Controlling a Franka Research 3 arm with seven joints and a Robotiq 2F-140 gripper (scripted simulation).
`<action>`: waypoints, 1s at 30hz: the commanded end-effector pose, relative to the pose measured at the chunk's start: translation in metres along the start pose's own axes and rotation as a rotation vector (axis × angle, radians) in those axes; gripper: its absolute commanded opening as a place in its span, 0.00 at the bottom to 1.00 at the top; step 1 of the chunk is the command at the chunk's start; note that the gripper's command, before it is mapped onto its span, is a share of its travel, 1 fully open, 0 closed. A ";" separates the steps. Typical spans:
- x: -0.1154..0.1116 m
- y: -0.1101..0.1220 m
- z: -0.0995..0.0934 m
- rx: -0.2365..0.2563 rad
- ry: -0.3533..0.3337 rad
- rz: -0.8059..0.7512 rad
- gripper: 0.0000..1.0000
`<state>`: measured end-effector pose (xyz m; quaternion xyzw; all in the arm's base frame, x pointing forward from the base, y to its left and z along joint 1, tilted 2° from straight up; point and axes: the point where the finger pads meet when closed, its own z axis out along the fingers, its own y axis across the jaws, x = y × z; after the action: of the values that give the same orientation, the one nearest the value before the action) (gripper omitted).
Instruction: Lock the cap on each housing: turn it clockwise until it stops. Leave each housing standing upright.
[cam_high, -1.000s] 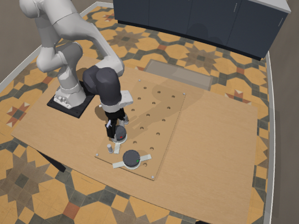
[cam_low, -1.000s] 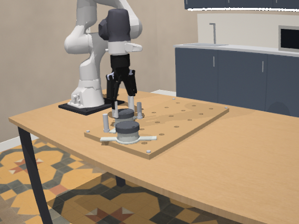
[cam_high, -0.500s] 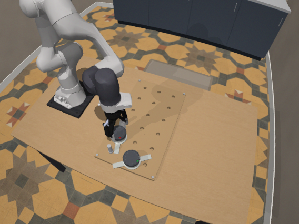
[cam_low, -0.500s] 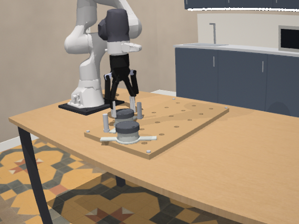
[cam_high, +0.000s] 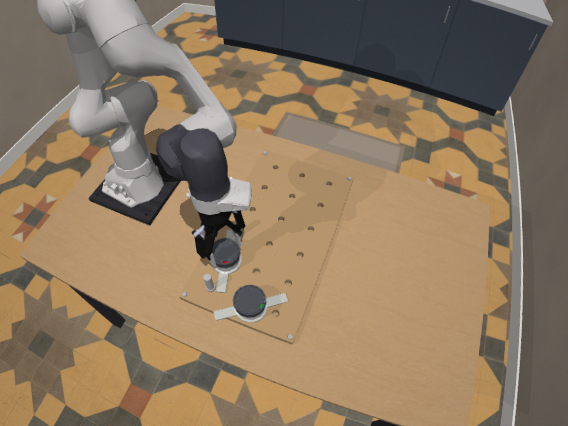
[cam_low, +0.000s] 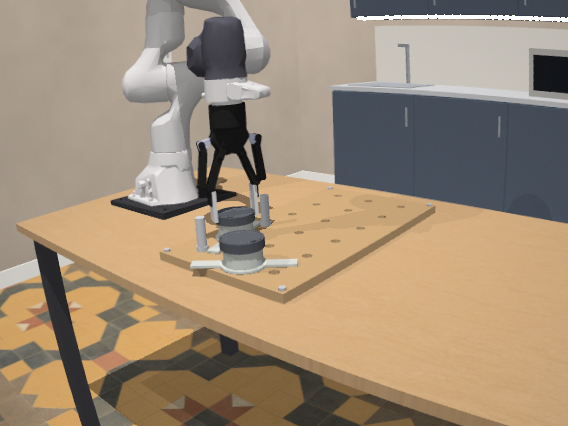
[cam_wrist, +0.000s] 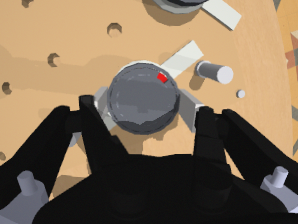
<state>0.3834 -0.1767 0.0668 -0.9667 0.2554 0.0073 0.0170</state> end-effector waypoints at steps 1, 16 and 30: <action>-0.001 0.000 0.001 -0.010 -0.004 0.076 0.10; -0.001 0.000 0.001 -0.011 -0.003 0.253 0.10; -0.001 0.000 0.001 -0.011 -0.001 0.560 0.10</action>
<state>0.3826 -0.1774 0.0666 -0.8993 0.4368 0.0098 0.0190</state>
